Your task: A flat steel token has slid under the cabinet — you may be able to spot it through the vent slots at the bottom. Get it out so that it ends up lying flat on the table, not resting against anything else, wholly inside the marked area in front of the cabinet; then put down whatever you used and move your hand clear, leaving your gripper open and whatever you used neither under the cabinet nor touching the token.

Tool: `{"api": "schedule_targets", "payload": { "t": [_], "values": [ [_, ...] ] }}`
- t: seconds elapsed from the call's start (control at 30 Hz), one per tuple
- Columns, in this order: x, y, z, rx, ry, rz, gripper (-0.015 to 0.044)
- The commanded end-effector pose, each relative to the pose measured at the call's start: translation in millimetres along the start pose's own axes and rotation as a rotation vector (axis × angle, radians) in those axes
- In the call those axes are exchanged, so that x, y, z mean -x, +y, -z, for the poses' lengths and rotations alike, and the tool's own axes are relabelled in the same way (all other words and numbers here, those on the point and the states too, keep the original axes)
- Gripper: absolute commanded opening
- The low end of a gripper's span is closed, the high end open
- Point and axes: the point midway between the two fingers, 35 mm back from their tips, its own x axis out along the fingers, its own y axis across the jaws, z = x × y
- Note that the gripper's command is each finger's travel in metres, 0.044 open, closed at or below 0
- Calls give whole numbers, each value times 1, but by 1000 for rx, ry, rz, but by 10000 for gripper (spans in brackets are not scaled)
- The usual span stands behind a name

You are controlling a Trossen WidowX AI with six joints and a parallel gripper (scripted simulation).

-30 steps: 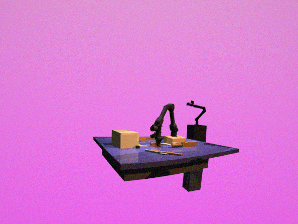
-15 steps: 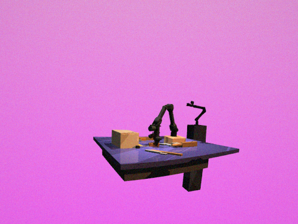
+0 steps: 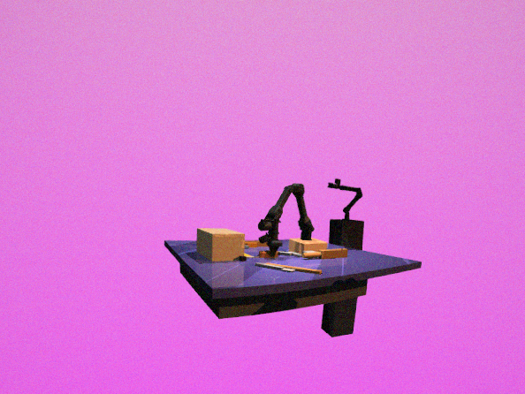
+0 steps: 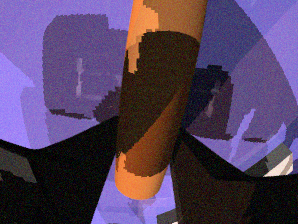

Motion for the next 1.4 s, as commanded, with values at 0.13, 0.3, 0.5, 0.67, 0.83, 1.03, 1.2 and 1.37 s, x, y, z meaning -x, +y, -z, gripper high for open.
{"api": "schedule_targets", "payload": {
  "t": [0.13,0.3,0.5,0.67,0.83,1.03,1.2,1.37],
  "values": [
    [1,1,-11,2,-2,-3,0],
    [1,1,-16,2,-2,-3,0],
    [1,2,-23,2,-3,-3,0],
    [1,2,-29,2,-3,-3,0],
    [1,2,-34,2,-4,-3,0],
    [1,2,-40,3,-4,-3,0],
    [1,3,-46,3,-5,-3,0],
    [1,3,-51,3,-5,-3,0]
  ]
}}
